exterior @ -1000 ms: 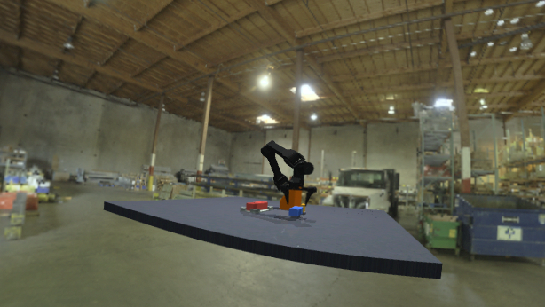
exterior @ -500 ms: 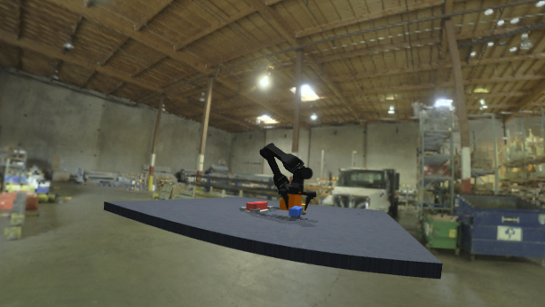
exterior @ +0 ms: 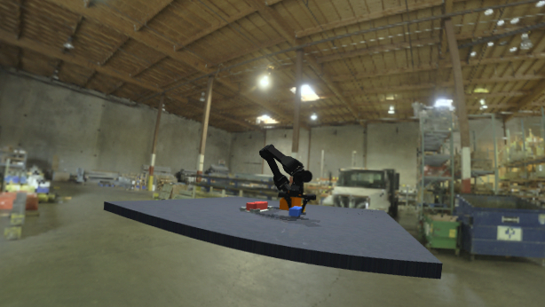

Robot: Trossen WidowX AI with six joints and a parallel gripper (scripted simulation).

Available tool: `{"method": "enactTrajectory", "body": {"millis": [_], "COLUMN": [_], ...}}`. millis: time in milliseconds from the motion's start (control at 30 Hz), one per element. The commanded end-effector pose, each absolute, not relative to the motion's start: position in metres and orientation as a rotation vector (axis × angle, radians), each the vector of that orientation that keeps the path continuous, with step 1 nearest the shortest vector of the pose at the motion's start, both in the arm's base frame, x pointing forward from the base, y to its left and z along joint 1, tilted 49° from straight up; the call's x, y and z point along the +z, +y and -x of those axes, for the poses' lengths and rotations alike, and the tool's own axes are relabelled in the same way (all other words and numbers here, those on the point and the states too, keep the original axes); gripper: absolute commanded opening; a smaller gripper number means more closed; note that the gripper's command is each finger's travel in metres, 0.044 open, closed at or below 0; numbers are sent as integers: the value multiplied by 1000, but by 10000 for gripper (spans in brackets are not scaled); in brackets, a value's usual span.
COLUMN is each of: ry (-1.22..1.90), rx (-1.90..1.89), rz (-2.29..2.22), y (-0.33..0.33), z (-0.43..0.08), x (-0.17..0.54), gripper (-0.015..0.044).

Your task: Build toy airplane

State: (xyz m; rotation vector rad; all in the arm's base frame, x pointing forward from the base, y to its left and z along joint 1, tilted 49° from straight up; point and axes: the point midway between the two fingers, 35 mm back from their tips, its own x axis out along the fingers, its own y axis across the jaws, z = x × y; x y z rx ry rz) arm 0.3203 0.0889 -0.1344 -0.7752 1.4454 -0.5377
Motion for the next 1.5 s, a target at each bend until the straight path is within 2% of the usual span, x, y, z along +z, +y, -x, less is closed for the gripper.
{"method": "enactTrajectory", "body": {"millis": [0, 200, 367, 400, 1467], "ry": [1446, 1446, 1452, 1455, 1453], "rx": [-537, -537, -534, -532, -527], "rz": [783, 783, 785, 786, 780], "y": [88, 88, 91, 92, 165], "z": [-320, -320, -320, -320, -315], "x": [-136, -136, -134, -133, -72], "gripper": [177, 138, 6, 0, 0]}}
